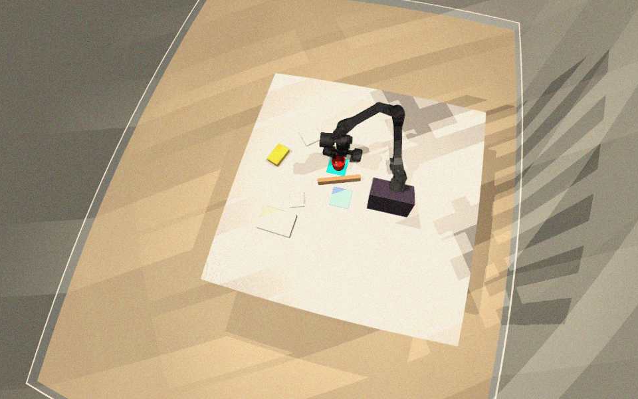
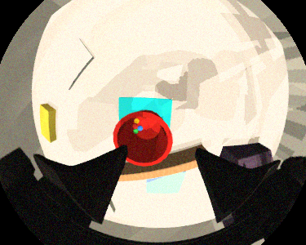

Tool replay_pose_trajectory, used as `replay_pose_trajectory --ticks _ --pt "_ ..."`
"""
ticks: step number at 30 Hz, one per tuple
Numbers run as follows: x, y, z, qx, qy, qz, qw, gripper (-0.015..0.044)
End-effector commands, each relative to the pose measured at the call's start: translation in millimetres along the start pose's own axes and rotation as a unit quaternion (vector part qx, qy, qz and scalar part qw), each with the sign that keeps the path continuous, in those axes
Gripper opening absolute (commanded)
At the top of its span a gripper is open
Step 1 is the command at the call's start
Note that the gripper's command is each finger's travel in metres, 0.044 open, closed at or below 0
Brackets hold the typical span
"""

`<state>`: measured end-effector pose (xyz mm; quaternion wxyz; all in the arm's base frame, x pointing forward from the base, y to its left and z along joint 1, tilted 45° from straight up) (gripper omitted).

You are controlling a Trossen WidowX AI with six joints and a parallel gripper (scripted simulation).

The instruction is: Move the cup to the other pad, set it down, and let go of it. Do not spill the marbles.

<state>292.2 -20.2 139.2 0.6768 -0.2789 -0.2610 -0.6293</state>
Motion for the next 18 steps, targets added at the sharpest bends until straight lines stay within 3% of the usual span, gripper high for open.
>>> replay_pose_trajectory --ticks 1,18 --pt "0 1 8 0.0 0.001 -0.001 1.0 0.044" --pt "1 4 63 0.0 0.003 -0.002 1.0 0.044"
Point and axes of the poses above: the point midway between the two fingers, 35 mm back from their tips, its own z axis back along the fingers, its own y axis across the jaws, x = y × z, the point moved 8 cm from there along z, back along the fingers, and after that the axes turned 5 degrees about z, right-handed, at the moved point
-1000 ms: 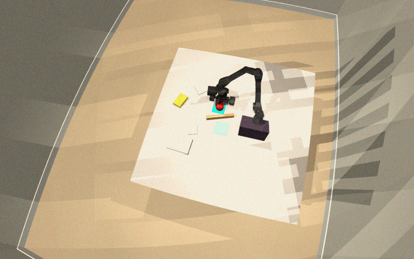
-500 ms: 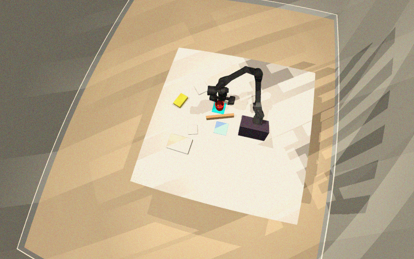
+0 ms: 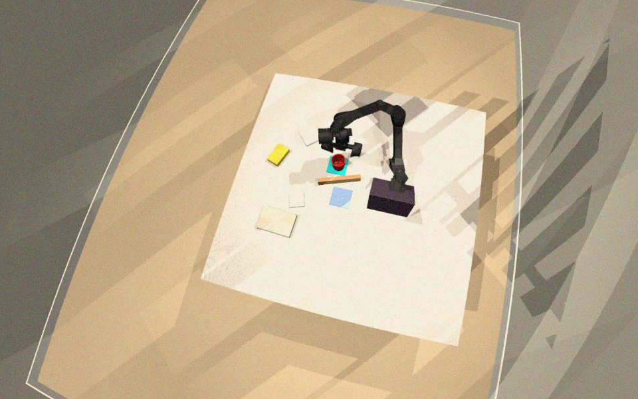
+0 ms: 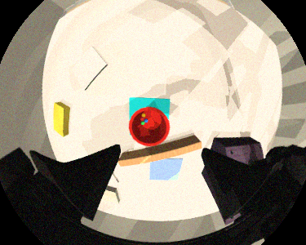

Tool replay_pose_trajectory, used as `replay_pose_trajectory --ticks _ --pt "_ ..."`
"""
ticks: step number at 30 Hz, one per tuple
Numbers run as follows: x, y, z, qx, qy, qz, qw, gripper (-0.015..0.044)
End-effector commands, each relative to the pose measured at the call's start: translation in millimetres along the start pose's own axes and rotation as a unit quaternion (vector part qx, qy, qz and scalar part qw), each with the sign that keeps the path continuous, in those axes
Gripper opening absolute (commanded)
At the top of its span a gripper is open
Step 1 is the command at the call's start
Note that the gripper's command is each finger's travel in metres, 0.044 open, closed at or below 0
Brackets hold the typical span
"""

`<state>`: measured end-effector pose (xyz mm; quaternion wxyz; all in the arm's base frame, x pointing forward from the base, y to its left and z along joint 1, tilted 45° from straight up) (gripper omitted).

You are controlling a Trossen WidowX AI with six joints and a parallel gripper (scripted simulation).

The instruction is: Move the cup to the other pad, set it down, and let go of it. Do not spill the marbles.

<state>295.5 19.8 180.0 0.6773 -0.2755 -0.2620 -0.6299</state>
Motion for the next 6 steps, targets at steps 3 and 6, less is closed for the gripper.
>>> replay_pose_trajectory --ticks 3,6 --pt "0.1 0.2 1.9 0.0 0.0 0.0 1.0 0.044" --pt "0.1 0.2 1.9 0.0 0.0 0.0 1.0 0.044"
Point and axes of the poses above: the point midway between the two fingers, 35 mm back from their tips, its own z axis back along the fingers, its own y axis across the jaws, x = y × z, the point moved 8 cm from there along z, back along the fingers, and after that the axes turned 5 degrees about z, right-handed, at the moved point
